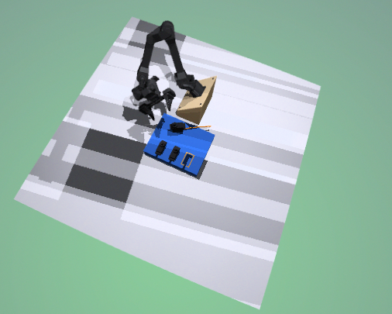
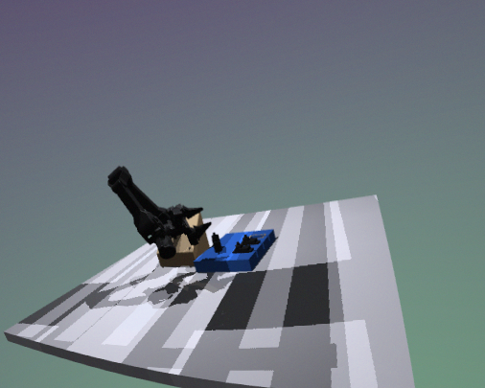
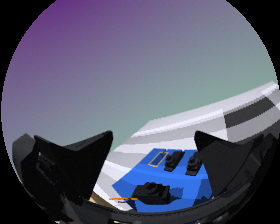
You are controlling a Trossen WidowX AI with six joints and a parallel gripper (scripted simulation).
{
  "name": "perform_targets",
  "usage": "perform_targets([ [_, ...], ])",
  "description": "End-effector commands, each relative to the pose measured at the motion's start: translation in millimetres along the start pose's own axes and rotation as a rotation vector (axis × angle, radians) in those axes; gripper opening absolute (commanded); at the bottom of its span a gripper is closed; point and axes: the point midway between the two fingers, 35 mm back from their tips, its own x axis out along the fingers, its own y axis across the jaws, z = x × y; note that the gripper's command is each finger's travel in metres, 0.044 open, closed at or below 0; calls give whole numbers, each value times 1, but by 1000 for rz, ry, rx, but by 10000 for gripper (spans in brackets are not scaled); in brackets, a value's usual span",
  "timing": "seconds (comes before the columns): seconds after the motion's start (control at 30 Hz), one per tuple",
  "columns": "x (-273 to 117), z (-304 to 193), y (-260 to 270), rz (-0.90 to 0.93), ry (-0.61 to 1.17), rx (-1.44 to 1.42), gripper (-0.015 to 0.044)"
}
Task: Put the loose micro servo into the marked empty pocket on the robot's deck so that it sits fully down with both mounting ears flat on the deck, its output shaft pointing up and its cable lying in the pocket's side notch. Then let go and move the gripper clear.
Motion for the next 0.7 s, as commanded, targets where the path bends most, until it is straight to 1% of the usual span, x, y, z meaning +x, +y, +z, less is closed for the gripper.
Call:
perform_targets([
  [0.0, 9, -8, 6, 66, 75, 7, 440],
  [0.4, 30, -36, 31, 274, 330, -24, 440],
  [0.67, 37, -54, 46, 401, 506, -75, 440],
])
